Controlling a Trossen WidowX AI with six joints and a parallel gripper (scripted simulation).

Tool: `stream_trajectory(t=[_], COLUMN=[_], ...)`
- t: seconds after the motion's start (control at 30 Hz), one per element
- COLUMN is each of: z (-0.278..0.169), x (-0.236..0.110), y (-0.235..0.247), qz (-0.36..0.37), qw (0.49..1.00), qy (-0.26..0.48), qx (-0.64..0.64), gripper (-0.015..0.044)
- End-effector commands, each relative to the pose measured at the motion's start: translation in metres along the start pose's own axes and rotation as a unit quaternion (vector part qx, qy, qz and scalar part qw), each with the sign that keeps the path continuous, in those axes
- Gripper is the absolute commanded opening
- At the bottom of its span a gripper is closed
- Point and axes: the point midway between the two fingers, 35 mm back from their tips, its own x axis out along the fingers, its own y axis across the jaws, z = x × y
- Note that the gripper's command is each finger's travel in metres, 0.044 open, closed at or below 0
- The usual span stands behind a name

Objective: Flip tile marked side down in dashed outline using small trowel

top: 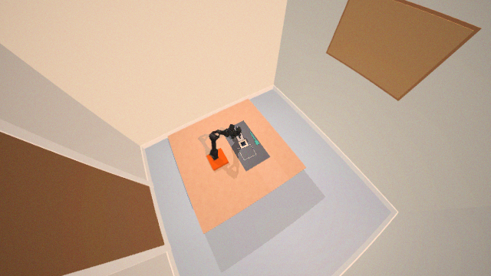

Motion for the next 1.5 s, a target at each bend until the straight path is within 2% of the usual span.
stream_trajectory(t=[0.0,0.83,1.0,1.47], z=[-0.010,-0.038,-0.035,-0.058], x=[0.000,-0.004,-0.011,-0.034], y=[-0.002,-0.005,-0.014,-0.041], qz=[-0.002,-0.002,-0.002,-0.003], qw=[1.000,1.000,0.999,0.998], qy=[0.005,0.014,0.038,0.040], qx=[0.002,-0.008,-0.037,-0.039], gripper=[0.0000,0.0000,0.0000,0.0000])
